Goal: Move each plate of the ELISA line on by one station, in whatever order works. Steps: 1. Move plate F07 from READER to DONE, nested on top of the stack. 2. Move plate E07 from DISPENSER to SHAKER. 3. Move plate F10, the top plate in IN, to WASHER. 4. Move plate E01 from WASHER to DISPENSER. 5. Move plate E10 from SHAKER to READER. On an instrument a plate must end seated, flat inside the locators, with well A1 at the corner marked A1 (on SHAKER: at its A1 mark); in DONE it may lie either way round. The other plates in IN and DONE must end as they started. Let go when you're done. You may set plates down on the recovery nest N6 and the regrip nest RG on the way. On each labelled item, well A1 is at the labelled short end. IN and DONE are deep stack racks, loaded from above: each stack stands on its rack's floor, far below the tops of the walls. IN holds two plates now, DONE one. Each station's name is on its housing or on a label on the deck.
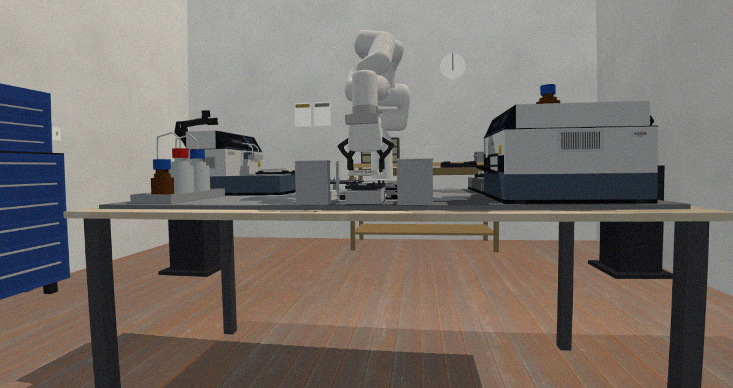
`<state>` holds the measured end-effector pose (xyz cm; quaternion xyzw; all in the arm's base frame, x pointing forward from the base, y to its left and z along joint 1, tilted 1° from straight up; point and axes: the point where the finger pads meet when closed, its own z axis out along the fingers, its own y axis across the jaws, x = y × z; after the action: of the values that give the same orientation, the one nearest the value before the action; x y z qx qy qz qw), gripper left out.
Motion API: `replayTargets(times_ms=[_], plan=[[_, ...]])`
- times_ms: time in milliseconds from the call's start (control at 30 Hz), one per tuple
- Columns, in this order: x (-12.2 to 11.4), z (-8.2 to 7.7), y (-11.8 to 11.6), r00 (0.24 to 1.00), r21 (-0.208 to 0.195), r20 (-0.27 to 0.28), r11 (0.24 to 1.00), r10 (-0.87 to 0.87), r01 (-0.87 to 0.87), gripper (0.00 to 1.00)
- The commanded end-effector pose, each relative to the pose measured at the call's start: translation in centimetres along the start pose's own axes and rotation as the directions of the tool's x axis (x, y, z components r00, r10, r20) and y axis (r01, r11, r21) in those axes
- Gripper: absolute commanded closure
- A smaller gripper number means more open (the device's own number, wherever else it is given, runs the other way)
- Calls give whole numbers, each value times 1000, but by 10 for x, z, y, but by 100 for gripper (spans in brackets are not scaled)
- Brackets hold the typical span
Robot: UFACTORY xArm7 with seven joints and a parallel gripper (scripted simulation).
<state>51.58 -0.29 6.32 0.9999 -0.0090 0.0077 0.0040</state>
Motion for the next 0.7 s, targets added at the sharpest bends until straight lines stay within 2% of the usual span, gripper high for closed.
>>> replayTargets(times_ms=[0,667], plan=[[2,-4,0,1000,0,-5,1000,0,0,100],[2,-29,0,1000,0,-5,1000,0,0,100]])
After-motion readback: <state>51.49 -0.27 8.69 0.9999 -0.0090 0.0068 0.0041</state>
